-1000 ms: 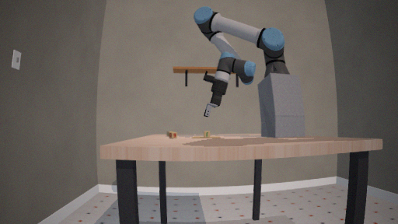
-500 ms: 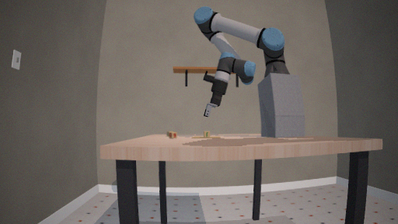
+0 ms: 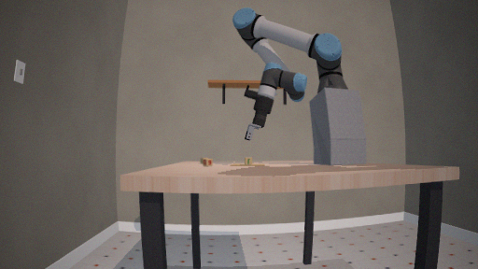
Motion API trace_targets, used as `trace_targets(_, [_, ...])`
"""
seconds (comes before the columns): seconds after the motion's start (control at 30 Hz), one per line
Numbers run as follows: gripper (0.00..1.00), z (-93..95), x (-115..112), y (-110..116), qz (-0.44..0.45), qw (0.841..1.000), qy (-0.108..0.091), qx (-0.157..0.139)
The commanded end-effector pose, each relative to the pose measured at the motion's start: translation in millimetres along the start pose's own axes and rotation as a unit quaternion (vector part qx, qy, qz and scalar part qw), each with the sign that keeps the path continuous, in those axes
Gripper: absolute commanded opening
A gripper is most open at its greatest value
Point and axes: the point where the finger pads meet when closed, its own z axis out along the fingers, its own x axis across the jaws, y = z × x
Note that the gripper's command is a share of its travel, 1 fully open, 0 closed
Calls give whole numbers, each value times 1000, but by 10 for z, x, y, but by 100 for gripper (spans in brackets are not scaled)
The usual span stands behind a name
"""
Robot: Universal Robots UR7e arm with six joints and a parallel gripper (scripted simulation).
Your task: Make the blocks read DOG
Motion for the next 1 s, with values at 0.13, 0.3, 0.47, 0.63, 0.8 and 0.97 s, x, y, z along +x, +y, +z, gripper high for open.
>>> trace_targets(0.13, [100,-3,1,-4,0,1000,0,1])
trace_targets(0.3, [100,-3,1,-4,0,1000,0,1])
trace_targets(0.47, [100,-2,200,8,0,1000,0,0])
trace_targets(0.63, [100,-7,458,38,0,1000,0,1])
trace_targets(0.8, [100,-8,480,41,0,1000,0,1])
trace_targets(0.97, [100,-8,480,41,0,1000,0,1])
